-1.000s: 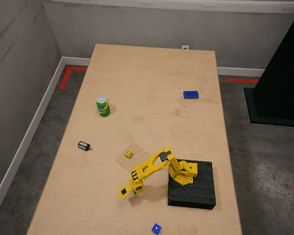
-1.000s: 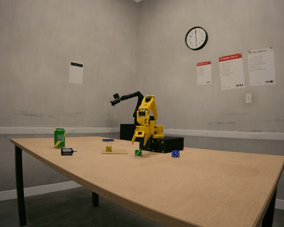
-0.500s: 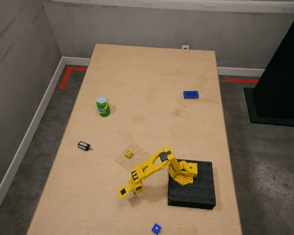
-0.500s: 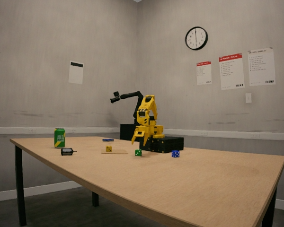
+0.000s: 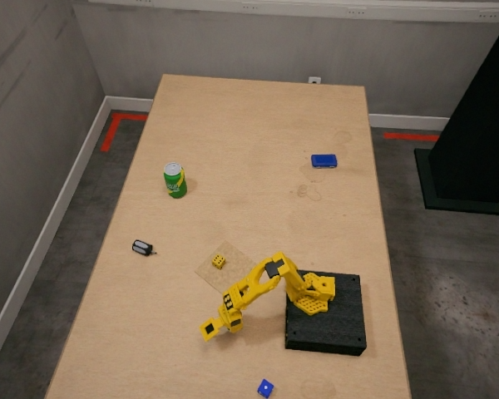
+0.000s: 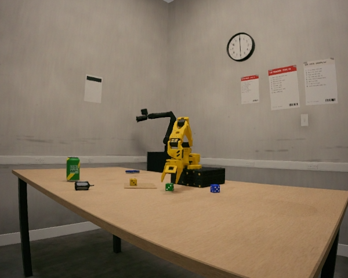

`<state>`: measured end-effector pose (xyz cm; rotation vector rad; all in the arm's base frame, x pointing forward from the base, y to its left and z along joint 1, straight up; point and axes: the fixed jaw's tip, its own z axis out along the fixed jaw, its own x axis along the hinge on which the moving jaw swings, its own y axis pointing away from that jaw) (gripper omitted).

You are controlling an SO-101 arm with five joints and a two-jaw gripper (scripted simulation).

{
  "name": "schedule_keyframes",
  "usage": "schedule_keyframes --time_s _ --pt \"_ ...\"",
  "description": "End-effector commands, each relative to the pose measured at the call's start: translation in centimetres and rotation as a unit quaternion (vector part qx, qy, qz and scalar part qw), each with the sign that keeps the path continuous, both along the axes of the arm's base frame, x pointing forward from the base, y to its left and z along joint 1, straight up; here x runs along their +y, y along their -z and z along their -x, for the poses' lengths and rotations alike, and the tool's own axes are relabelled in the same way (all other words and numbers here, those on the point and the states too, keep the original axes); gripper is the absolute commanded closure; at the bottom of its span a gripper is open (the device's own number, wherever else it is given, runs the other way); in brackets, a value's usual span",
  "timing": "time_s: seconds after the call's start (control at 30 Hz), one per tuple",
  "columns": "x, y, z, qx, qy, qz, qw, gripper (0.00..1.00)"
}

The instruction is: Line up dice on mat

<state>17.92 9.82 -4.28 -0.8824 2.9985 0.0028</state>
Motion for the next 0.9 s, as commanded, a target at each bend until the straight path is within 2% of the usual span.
schedule_keyframes --time_s 0.0,0.4,0.87 --pt "0.0 1.0 0.4 0.006 -0.007 0.002 1.000 0.65" --pt "-0.1 2.1 0.5 0.006 -0.007 0.002 1.000 0.65" --pt "-0.1 2.2 0.5 0.006 -0.007 0.002 1.000 0.65"
